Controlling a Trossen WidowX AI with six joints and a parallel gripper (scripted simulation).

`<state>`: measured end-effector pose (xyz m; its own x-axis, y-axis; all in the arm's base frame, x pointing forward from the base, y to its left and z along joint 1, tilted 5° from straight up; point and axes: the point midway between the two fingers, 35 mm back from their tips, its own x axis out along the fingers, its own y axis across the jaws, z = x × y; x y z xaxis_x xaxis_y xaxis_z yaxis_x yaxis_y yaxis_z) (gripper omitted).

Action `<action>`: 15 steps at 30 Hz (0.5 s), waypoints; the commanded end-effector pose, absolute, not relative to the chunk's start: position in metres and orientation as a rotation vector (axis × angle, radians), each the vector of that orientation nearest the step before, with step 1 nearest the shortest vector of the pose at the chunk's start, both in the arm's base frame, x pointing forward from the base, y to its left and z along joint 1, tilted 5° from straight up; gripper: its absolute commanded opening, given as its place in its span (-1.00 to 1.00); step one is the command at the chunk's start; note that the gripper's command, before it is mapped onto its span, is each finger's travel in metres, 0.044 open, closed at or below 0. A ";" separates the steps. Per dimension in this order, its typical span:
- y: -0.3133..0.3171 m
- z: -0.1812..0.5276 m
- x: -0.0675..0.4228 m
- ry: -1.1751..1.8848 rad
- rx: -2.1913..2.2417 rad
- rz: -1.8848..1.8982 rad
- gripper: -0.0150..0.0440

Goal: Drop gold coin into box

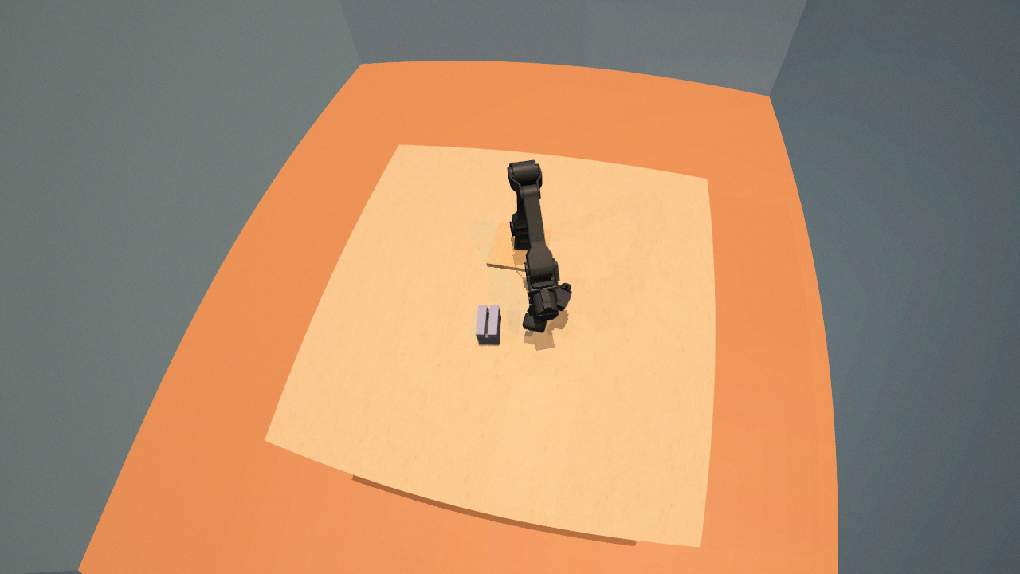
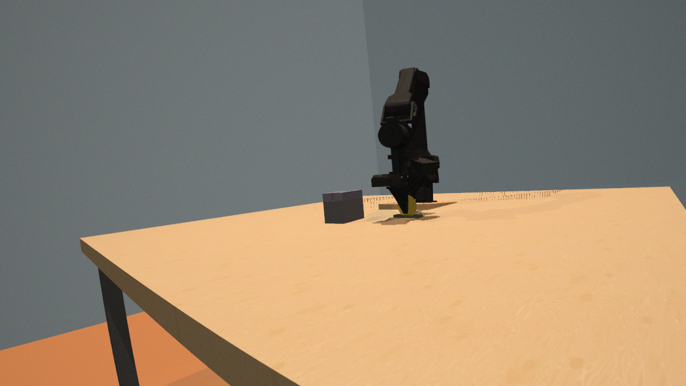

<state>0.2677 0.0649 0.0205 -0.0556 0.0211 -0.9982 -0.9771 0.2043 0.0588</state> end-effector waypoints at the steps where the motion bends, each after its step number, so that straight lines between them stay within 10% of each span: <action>1: 0.065 0.020 0.268 1.332 -1.018 1.099 -0.49; 15: 0.064 0.026 0.269 1.339 -1.016 1.094 -0.49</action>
